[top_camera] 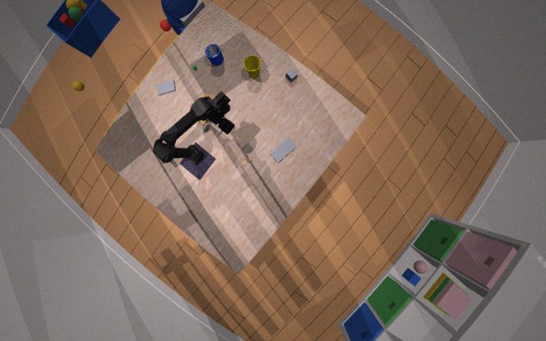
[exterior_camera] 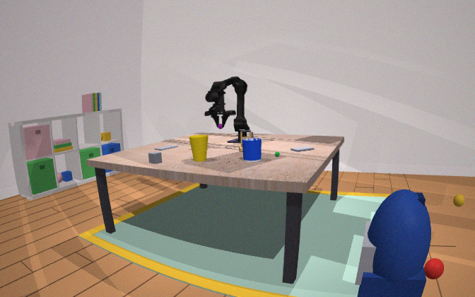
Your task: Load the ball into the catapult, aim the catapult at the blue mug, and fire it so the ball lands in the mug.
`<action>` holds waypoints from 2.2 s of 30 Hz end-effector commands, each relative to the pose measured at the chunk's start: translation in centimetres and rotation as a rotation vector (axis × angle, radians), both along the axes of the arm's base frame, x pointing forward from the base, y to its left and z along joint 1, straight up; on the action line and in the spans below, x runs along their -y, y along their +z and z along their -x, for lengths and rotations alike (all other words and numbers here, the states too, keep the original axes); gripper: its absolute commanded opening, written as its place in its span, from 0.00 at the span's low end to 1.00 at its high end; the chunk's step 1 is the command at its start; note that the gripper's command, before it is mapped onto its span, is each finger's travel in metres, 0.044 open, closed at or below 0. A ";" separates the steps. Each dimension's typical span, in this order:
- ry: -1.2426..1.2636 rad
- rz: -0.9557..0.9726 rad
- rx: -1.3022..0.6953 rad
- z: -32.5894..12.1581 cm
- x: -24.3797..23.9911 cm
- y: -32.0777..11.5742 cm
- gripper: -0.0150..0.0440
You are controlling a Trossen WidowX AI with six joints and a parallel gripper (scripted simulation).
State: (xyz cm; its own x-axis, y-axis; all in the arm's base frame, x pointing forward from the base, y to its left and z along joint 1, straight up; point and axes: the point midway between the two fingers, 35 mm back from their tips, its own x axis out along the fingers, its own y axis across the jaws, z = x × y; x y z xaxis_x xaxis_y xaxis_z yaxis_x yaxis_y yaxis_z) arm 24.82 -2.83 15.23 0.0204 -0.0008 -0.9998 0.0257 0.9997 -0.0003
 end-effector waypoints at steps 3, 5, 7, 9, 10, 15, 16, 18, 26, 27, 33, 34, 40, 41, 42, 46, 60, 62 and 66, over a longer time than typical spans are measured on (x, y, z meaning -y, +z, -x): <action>0.009 0.001 0.003 0.3 -0.1 1.2 0.25; 0.027 0.000 -0.009 0.3 -0.6 1.1 0.25; 0.055 0.000 -0.026 0.3 -1.5 0.8 0.25; 0.083 0.000 -0.044 0.3 -2.3 0.6 0.25; 0.096 0.000 -0.053 0.4 -2.7 0.5 0.25; 0.169 0.010 -0.088 0.6 -4.3 0.0 0.25; 0.184 0.012 -0.096 0.7 -4.6 -0.1 0.25; 0.221 0.017 -0.114 0.9 -5.4 -0.4 0.25; 0.341 0.033 -0.193 1.9 -8.5 -1.3 0.25; 0.353 0.035 -0.203 2.1 -8.9 -1.5 0.25; 0.426 0.048 -0.264 3.3 -11.1 -2.1 0.25; 0.438 0.051 -0.274 3.5 -11.4 -2.2 0.25; 0.510 0.076 -0.332 4.9 -13.3 -2.7 0.25; 0.516 0.080 -0.336 5.0 -13.5 -2.8 0.25; 0.518 0.081 -0.337 5.0 -13.5 -2.8 0.25; 0.518 0.081 -0.338 5.1 -13.3 -2.8 0.25; 0.518 0.081 -0.338 5.0 -13.5 -4.9 0.25; 0.518 0.081 -0.338 5.0 -13.5 -5.2 0.25; 0.518 0.081 -0.338 5.1 -13.4 -5.8 0.25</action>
